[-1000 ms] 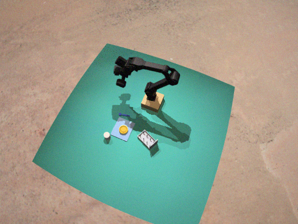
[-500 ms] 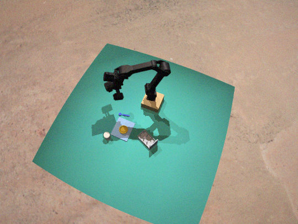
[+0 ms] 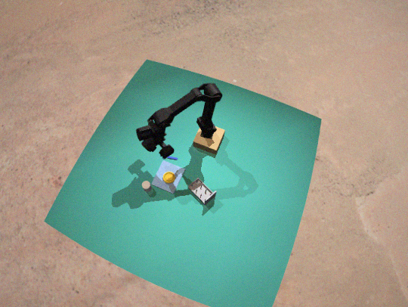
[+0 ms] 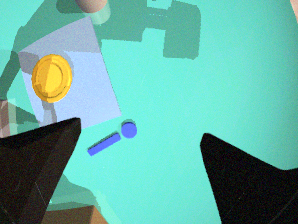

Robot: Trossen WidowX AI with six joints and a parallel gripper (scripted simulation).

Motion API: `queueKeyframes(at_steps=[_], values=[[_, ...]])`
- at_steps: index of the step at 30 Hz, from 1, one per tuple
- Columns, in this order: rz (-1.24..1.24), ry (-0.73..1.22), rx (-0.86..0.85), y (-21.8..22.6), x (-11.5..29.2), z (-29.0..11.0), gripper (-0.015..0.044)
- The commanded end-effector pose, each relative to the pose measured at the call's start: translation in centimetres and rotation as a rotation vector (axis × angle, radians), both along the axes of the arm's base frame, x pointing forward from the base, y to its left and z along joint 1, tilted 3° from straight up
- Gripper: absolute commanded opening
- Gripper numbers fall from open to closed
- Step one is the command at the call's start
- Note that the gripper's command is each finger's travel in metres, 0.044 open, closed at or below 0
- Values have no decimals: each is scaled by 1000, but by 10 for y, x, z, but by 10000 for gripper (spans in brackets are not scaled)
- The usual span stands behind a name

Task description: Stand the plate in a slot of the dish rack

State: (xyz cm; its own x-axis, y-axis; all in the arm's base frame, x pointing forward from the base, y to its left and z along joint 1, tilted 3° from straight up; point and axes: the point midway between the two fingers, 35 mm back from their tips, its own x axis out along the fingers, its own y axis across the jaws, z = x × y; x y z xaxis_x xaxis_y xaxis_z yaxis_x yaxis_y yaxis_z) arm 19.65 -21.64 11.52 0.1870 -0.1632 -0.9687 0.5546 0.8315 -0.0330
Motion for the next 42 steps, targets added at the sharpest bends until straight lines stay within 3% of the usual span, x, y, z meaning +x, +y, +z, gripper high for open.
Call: queueKeyframes(at_steps=[1, 14, 42], values=[[117, 48, 26, 16, 26, -12, 400], [485, 145, 94, 80, 97, -46, 400], [490, 146, 95, 81, 100, -82, 400]])
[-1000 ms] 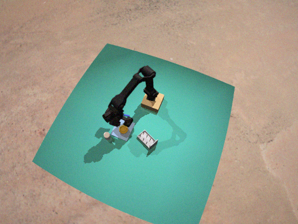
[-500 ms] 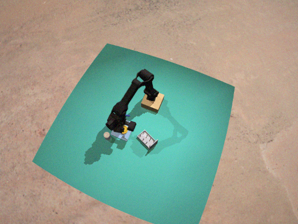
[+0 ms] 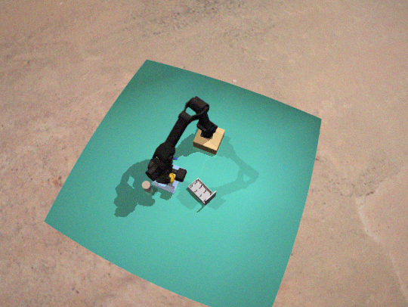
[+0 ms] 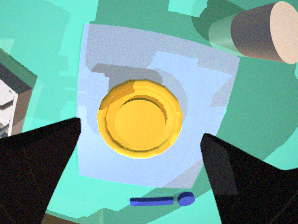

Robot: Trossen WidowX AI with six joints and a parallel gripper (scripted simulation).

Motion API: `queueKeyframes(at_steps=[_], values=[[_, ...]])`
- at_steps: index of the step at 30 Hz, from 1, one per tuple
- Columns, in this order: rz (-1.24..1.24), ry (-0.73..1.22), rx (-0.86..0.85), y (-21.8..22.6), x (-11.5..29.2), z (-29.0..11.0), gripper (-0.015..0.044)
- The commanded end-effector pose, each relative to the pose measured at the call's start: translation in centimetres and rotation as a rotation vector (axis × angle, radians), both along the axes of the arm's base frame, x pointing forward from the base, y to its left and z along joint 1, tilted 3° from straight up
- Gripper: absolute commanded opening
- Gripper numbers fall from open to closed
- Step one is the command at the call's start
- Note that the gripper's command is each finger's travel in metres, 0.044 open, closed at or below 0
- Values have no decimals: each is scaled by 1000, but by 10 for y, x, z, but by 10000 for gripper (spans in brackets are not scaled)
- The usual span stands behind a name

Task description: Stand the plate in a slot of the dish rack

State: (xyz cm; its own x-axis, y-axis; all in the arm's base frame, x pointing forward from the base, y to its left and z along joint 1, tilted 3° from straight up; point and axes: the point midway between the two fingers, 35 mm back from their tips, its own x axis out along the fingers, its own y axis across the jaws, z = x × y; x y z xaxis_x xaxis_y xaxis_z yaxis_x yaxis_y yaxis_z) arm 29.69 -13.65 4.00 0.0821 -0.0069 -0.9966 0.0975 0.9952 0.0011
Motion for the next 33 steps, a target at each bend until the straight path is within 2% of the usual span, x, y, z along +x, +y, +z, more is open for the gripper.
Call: queueKeyframes(at_steps=[1, 17, 23, 28, 33], values=[[3, 1, 6, 1, 0, -9, 400], [3, 2, 6, 2, 0, -32, 400], [3, 2, 6, 2, 0, -32, 361], [3, 2, 6, 2, 0, -32, 361], [3, 2, 6, 2, 0, -32, 328]])
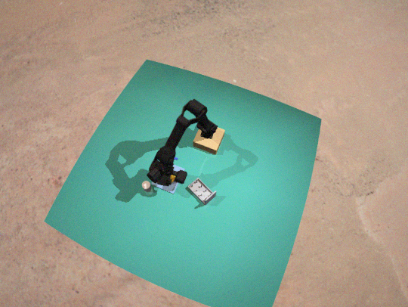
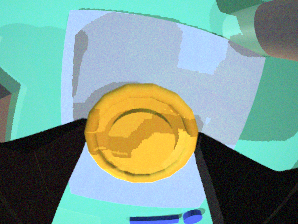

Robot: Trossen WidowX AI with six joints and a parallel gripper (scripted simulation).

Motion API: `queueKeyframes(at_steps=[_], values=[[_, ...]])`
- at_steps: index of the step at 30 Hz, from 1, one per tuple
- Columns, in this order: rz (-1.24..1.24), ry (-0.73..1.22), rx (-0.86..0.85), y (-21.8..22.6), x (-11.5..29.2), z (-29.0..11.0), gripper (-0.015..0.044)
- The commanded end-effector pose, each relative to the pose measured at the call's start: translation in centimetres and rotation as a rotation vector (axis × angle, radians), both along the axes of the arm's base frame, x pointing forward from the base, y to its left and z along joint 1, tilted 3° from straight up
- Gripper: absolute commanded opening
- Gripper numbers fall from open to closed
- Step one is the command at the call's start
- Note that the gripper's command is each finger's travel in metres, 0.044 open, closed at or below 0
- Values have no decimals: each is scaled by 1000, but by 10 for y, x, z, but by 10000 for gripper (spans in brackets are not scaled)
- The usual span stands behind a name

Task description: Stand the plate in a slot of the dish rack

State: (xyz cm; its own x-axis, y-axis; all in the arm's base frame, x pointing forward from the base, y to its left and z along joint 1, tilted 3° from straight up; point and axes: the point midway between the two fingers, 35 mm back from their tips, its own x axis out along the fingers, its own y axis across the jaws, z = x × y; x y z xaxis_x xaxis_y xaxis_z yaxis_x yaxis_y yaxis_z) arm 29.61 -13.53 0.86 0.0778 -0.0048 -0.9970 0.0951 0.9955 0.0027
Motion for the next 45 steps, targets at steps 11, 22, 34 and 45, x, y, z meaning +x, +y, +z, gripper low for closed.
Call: queueKeyframes(at_steps=[11, 22, 34, 45], values=[[0, -3, 4, -1, 3, 12, 156], [0, -4, 3, -6, 8, 67, 0], [0, -4, 3, -8, 6, 123, 0], [0, -4, 3, -8, 1, 168, 0]])
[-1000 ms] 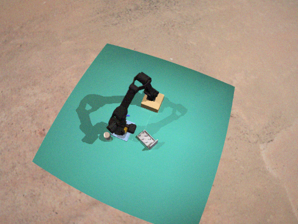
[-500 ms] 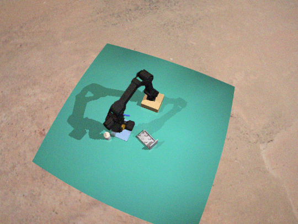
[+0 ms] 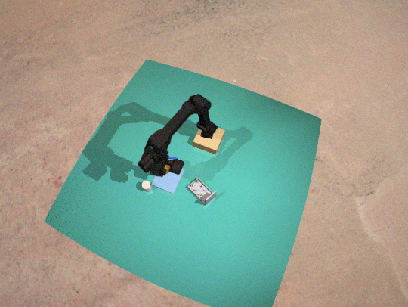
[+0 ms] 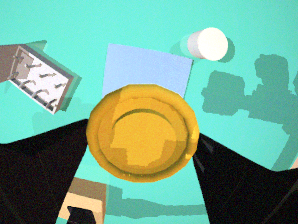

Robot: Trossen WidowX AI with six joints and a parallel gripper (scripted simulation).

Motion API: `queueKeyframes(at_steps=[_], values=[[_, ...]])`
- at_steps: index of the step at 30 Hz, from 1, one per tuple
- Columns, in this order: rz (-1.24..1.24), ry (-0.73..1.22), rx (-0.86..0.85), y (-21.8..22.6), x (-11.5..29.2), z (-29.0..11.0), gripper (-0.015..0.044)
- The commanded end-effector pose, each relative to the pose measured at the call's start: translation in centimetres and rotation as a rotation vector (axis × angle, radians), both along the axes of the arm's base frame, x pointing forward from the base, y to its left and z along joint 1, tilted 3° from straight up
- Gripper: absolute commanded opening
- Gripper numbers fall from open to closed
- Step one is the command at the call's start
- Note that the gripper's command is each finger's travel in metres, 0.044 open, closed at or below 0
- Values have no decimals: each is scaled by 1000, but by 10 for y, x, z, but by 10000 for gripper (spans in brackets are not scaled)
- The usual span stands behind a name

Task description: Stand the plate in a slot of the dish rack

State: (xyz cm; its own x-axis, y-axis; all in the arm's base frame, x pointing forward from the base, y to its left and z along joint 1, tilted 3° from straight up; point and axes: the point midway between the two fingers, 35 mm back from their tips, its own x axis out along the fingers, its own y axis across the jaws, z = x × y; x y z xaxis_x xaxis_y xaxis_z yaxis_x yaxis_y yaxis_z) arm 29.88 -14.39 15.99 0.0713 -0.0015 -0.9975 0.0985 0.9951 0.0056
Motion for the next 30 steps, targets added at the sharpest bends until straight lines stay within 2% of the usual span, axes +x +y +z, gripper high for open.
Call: queueKeyframes(at_steps=[1, 7, 20, 30], values=[[4, -11, -1, 1, -2, 20, 0], [-19, -10, 2, 6, -3, 22, 0], [-451, -7, 43, 112, -41, 17, 0], [-466, -13, 59, 117, -40, 13, 0]])
